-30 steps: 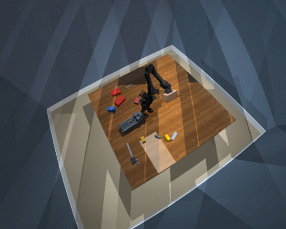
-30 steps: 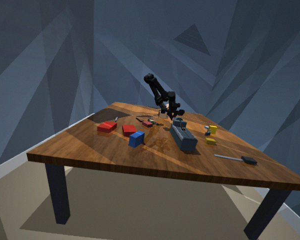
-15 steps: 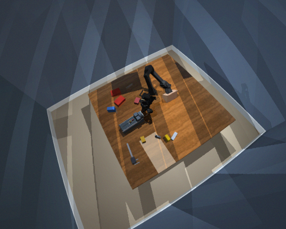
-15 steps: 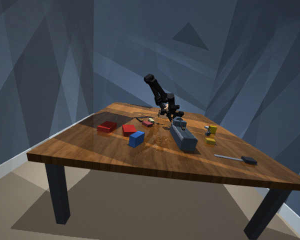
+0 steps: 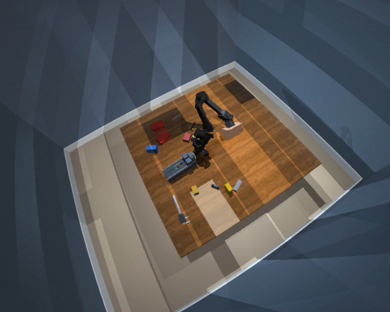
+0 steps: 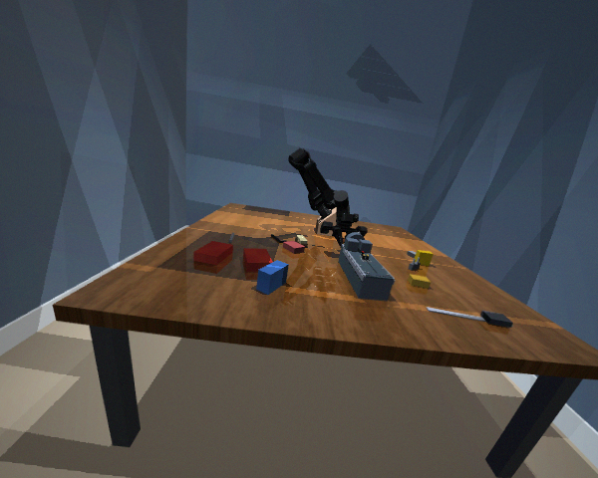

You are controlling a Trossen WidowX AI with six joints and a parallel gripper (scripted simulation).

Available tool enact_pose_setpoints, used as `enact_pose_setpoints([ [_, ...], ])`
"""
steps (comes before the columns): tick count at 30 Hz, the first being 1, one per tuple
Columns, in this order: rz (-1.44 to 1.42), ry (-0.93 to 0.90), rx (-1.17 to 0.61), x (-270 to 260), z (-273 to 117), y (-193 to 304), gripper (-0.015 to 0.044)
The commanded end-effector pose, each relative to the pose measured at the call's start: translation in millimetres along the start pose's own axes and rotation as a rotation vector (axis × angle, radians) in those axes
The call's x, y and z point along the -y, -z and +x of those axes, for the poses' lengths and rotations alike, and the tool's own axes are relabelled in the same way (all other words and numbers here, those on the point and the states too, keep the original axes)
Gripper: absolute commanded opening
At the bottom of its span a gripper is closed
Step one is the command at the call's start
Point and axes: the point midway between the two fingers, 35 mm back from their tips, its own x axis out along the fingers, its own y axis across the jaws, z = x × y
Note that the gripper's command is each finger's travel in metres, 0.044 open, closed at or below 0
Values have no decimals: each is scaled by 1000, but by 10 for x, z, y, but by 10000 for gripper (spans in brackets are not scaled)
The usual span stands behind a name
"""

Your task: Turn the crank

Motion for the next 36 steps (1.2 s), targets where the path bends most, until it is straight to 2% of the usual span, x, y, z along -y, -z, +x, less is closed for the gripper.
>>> enact_pose_setpoints([
  [1, -4, -9, -5, -52, 52, 52, 0],
  [36, -2, -10, -4, -360, 68, 93, 0],
])
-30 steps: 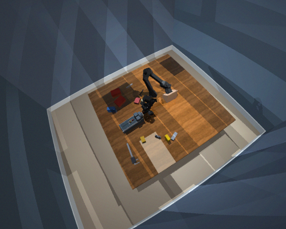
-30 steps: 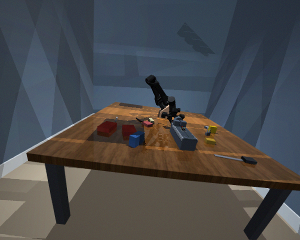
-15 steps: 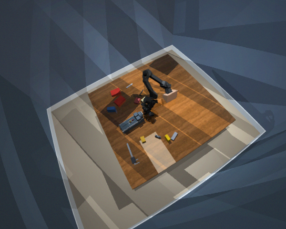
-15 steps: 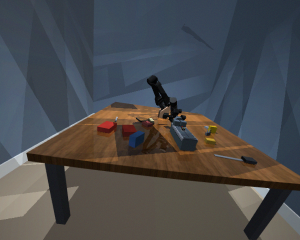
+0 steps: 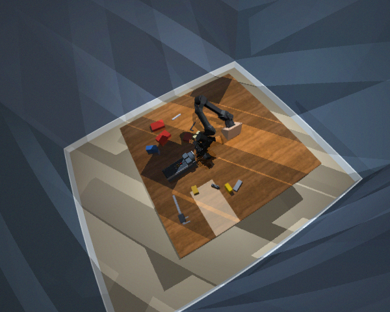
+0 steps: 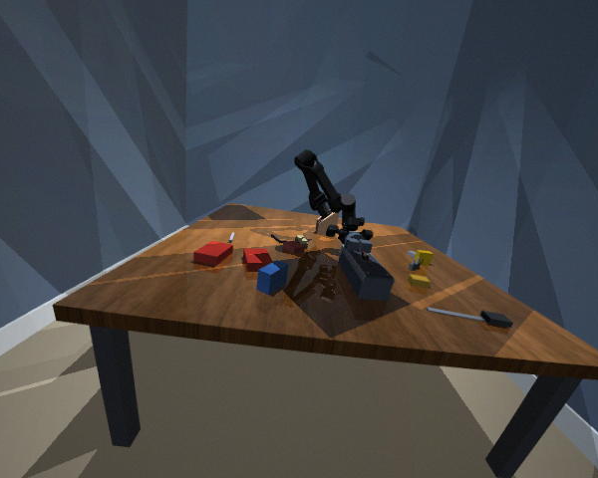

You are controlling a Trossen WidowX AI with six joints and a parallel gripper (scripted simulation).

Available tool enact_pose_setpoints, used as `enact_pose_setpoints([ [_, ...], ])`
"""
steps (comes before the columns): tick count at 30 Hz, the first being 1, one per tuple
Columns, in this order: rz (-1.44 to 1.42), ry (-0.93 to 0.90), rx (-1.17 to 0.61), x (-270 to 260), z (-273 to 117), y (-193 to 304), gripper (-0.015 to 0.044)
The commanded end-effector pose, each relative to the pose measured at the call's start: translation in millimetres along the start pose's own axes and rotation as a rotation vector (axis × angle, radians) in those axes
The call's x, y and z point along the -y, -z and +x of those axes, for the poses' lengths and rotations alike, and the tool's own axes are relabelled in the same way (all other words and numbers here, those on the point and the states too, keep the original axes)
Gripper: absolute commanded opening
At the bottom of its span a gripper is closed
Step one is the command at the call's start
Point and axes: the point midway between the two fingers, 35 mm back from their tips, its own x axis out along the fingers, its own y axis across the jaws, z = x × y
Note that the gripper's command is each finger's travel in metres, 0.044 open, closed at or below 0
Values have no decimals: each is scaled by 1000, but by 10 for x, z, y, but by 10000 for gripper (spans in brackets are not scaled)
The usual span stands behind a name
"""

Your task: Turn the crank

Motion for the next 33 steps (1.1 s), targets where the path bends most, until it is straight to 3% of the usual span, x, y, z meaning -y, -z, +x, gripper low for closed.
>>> enact_pose_setpoints([
  [1, -10, -21, 3, -93, -9, -5, 0],
  [33, -9, -22, 3, -216, -85, -76, 0],
])
